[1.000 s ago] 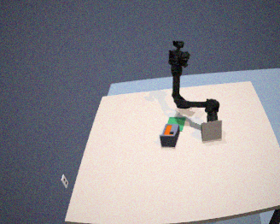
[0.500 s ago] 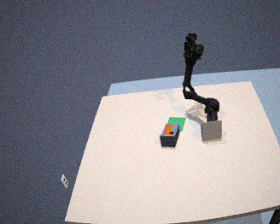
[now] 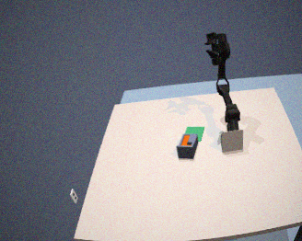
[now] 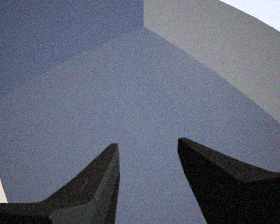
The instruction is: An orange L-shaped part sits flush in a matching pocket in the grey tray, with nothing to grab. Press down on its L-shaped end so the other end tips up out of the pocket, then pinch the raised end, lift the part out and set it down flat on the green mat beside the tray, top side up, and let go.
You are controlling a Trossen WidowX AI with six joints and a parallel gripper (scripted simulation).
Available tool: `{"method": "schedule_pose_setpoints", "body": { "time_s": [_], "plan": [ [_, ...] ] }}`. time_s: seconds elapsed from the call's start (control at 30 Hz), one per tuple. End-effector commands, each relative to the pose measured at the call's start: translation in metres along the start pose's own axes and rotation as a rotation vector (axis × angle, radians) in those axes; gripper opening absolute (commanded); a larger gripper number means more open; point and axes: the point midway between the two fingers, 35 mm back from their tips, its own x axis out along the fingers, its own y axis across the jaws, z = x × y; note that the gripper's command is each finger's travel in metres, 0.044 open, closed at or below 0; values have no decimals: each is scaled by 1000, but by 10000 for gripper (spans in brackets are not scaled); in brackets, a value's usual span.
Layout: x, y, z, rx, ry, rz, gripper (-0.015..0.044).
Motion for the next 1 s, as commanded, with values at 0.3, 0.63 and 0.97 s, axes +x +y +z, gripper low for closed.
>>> {"method": "schedule_pose_setpoints", "body": {
  "time_s": [0.3, 0.63, 0.97],
  "plan": [
    [130, 111, -26, 524, 445, 377, 180],
    [172, 233, -103, 963, 1054, 500, 180],
    [154, 341, -168, 1265, 1697, 397, 180]
  ]
}}
